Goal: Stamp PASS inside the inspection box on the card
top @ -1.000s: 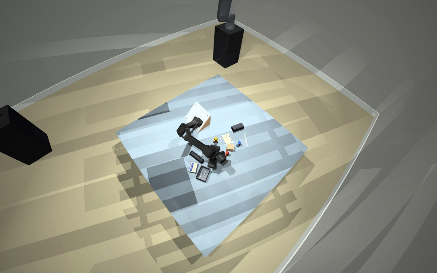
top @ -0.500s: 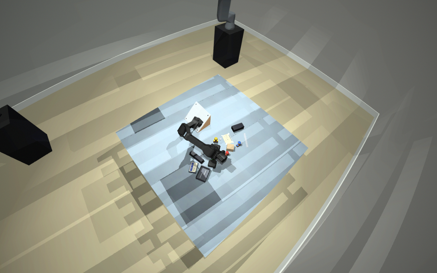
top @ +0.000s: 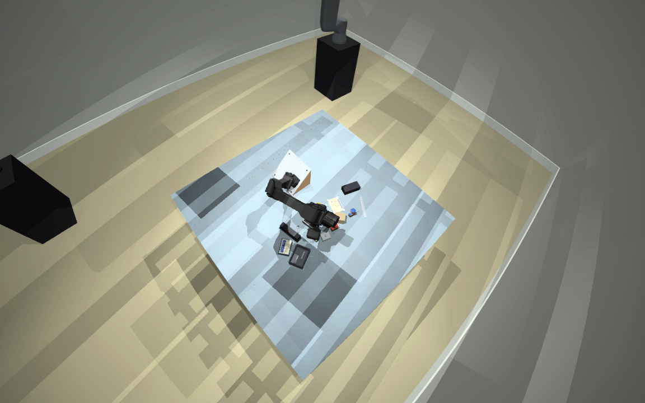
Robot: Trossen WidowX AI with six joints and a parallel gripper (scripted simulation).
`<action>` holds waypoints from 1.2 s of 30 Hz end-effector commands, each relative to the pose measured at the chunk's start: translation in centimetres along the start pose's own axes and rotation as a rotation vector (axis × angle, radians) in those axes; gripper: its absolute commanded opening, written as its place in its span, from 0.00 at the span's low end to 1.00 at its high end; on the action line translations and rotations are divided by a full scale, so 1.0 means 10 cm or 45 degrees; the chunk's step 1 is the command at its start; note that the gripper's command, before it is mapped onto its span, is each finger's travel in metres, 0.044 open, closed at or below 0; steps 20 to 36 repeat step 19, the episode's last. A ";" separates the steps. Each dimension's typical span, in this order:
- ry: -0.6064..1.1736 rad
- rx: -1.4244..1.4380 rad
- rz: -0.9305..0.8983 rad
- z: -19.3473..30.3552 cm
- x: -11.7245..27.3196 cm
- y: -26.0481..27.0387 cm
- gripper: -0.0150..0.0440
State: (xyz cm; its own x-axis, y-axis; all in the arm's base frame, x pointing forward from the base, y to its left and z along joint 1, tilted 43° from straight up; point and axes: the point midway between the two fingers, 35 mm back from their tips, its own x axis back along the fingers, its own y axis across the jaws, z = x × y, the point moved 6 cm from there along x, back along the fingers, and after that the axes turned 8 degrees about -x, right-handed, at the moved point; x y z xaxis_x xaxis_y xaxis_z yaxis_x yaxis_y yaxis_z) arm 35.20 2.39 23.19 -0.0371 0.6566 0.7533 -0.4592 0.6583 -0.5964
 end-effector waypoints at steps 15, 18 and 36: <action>0.007 0.000 -0.002 -0.01 -0.01 0.00 0.70; 0.007 0.000 -0.002 -0.01 -0.01 0.00 0.70; 0.007 0.000 -0.002 -0.01 -0.01 0.00 0.70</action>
